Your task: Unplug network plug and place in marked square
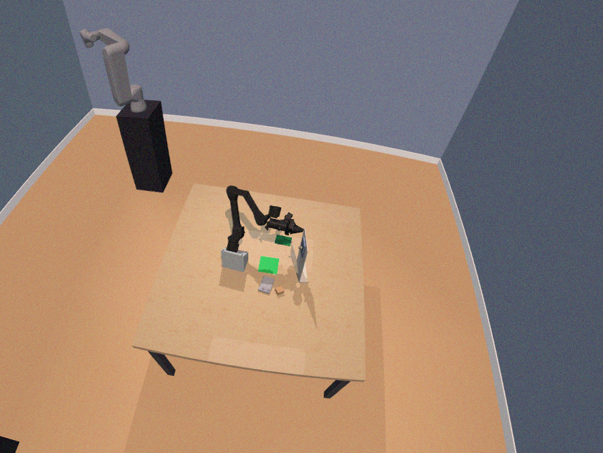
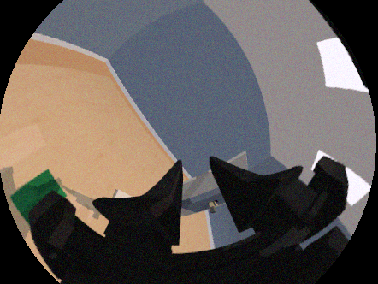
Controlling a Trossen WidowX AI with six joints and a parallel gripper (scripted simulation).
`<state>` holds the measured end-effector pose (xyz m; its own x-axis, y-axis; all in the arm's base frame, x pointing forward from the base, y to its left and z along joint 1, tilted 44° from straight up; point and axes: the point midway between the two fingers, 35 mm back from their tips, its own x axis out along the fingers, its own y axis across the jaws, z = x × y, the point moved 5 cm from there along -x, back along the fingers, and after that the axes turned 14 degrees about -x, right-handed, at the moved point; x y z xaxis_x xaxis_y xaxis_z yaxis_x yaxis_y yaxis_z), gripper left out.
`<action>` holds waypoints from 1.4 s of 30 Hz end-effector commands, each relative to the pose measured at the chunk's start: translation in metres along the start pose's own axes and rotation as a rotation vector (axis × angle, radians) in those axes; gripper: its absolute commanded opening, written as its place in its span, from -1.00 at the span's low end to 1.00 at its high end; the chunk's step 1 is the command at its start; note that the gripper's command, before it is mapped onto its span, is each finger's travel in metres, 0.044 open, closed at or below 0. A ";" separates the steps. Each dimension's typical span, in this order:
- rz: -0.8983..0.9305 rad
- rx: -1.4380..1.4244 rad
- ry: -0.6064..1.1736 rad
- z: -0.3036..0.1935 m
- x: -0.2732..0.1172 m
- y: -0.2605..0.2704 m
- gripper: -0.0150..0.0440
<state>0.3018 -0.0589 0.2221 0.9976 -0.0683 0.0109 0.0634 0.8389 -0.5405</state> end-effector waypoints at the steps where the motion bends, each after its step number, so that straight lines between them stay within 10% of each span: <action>1: -0.006 -0.076 0.014 -0.026 -0.002 0.001 0.04; 42: -0.060 -0.469 0.076 -0.117 -0.037 0.003 0.04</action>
<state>0.2560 -0.1167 0.1208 0.9871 -0.1598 -0.0004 0.0813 0.5043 -0.8597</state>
